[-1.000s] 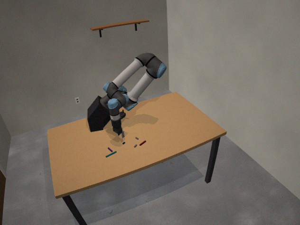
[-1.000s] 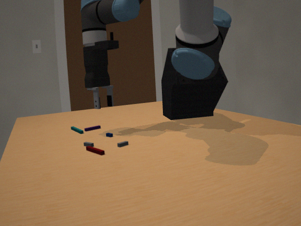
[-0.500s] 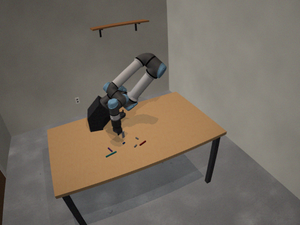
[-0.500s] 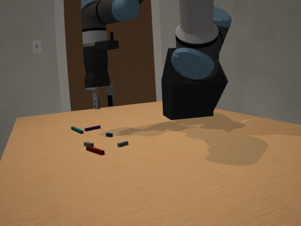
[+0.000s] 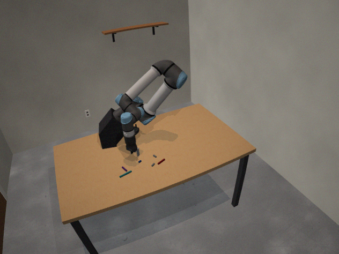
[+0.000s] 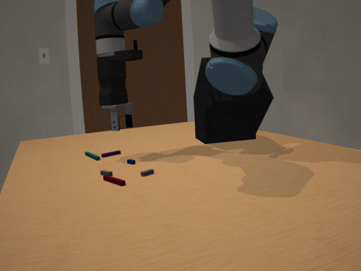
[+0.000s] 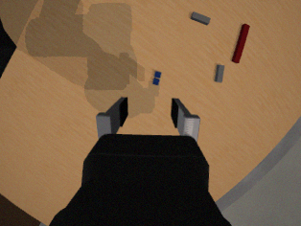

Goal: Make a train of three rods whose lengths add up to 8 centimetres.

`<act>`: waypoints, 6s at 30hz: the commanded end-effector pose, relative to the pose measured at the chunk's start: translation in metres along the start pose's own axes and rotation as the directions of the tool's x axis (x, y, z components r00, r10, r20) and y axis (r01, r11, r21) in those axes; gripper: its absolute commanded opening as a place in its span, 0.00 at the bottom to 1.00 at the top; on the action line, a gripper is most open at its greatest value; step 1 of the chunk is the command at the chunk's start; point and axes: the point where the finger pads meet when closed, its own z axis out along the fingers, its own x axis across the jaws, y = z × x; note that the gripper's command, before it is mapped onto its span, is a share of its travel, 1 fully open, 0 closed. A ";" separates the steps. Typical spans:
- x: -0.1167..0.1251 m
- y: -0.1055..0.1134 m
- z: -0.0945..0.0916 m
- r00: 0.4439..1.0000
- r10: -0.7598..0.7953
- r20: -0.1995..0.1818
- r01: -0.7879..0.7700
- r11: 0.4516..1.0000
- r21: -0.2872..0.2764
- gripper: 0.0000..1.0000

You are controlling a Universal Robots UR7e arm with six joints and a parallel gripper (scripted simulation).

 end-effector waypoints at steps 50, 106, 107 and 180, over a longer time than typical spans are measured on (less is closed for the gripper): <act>-0.046 0.096 0.020 0.319 -0.948 0.001 0.948 0.319 -0.001 1.00; -0.046 0.096 0.030 0.319 -0.948 0.001 0.948 0.319 -0.001 0.54; -0.046 0.096 0.030 0.319 -0.948 0.001 0.948 0.319 -0.001 0.54; -0.046 0.096 0.072 0.319 -0.948 0.001 0.948 0.319 -0.001 0.54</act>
